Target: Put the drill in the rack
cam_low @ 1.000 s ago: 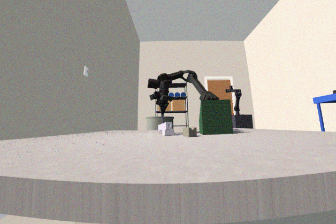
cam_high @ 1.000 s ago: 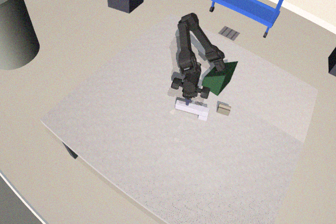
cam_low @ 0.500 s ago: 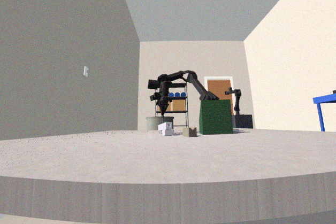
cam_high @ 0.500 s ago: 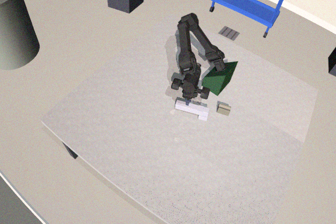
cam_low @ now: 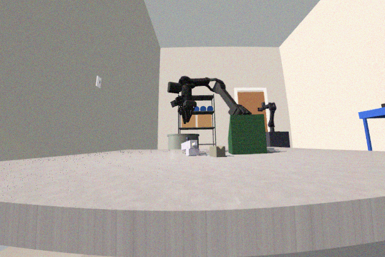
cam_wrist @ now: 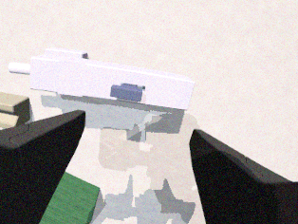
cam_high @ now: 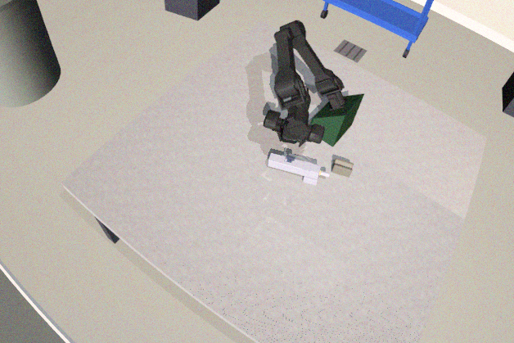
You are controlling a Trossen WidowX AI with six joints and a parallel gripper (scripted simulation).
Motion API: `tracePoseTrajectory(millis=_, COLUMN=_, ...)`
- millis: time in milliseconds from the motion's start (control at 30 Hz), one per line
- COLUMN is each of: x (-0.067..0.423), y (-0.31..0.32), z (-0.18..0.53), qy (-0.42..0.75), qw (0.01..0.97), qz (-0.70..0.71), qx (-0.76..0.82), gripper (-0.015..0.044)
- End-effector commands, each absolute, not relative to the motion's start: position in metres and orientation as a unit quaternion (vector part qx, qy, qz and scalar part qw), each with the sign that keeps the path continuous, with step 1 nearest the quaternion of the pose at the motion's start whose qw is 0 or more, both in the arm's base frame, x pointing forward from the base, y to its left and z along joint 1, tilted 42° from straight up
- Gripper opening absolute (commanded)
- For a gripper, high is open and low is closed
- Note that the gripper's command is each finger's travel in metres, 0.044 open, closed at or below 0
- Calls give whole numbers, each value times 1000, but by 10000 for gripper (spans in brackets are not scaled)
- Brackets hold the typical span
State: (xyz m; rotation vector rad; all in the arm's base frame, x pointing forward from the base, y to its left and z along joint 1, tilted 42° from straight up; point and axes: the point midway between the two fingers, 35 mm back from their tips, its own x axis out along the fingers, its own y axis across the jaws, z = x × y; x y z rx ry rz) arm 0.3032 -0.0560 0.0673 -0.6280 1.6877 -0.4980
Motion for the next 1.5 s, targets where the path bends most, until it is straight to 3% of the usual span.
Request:
tracePoseTrajectory(millis=0, x=302, y=-54, z=56, qy=736, qw=581, qz=-185, qx=-293, gripper=394)
tracePoseTrajectory(millis=67, x=303, y=-42, z=32, qy=753, qw=546, qz=-101, qx=-354, gripper=440)
tracePoseTrajectory(millis=267, x=290, y=-7, z=-46, qy=742, qw=392, qz=167, qx=-518, gripper=440)
tracePoseTrajectory(millis=500, x=266, y=13, z=-99, qy=676, qw=243, qz=353, qx=-599, gripper=440)
tracePoseTrajectory(millis=1467, x=264, y=1, z=-111, qy=669, qw=232, qz=365, qx=-604, gripper=440)
